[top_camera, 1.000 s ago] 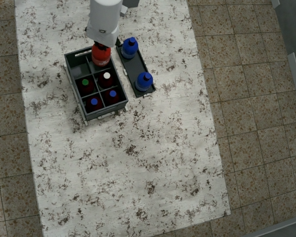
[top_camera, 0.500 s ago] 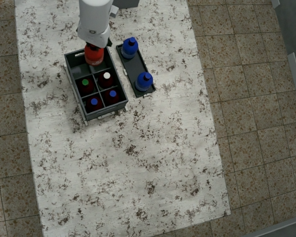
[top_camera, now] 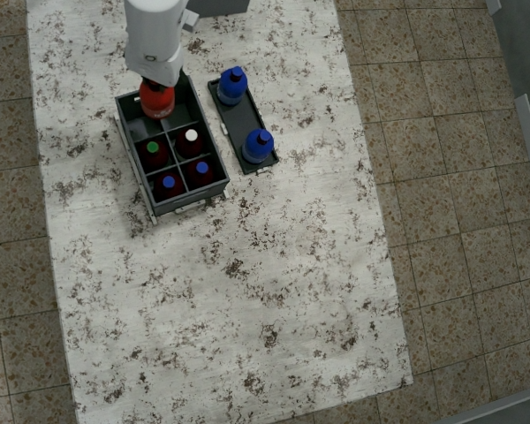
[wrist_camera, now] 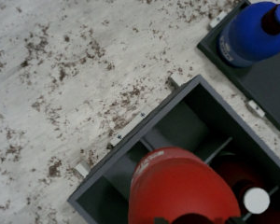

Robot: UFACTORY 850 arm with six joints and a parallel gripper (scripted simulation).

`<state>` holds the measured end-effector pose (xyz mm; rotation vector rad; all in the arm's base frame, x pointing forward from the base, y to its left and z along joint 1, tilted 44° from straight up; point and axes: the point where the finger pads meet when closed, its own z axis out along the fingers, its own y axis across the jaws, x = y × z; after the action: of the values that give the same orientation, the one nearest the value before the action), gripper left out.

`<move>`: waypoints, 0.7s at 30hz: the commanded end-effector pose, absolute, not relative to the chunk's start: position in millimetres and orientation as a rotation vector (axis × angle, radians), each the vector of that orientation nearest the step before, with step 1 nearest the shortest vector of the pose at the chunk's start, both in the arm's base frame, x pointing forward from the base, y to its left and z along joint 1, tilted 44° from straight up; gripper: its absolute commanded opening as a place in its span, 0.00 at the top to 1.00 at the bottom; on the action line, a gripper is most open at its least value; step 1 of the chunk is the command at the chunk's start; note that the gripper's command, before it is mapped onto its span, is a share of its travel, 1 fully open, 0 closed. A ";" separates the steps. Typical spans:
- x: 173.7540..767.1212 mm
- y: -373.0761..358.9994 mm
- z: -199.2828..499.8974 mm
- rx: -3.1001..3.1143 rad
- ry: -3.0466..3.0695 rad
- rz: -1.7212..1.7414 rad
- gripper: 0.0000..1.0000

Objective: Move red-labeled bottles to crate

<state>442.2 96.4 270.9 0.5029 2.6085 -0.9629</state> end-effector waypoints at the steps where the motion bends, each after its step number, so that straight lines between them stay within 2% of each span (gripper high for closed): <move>1: 443.3 91.5 276.6 0.503 2.608 -0.961 1.00; 21: 444.9 78.1 289.4 0.503 2.608 -0.961 1.00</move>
<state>444.4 78.8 287.7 0.5029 2.6085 -0.9627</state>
